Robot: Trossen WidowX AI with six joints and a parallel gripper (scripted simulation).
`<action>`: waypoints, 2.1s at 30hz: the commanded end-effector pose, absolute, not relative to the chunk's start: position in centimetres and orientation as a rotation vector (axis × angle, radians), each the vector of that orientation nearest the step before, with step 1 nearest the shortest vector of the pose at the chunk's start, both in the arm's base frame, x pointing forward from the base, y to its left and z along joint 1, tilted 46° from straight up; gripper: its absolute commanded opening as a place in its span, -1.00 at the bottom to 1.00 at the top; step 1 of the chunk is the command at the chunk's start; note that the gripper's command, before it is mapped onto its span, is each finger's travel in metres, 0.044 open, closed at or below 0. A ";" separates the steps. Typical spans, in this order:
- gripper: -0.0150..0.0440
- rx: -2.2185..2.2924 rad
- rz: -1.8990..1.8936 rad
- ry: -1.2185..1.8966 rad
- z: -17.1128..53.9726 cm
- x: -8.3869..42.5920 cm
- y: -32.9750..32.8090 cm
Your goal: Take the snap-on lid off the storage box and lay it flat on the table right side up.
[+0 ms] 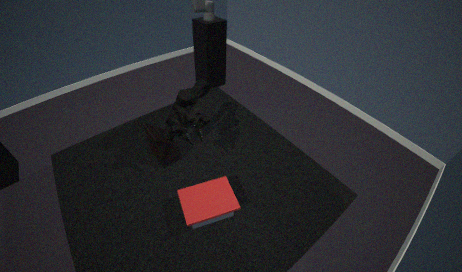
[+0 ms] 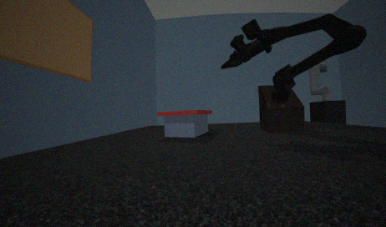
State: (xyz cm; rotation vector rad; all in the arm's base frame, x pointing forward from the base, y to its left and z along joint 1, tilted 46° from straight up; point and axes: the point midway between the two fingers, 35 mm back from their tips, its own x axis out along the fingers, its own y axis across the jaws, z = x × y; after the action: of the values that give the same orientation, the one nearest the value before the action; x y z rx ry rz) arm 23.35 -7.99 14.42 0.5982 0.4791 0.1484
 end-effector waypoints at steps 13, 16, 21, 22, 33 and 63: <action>0.31 1.788 -0.347 0.721 8.7 26.5 -5.2; 0.31 1.876 -0.397 0.723 8.4 26.7 -5.0; 0.31 2.081 -0.528 0.719 7.5 27.2 -4.3; 0.31 2.118 -0.552 0.716 7.4 27.2 -4.2; 0.31 2.326 -0.686 0.687 6.9 27.5 -3.8; 0.31 2.329 -0.684 0.688 3.0 27.5 0.2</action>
State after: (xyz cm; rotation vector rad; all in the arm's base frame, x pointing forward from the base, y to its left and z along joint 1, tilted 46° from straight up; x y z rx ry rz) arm 28.13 -1.87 5.33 2.3165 0.6830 -0.6607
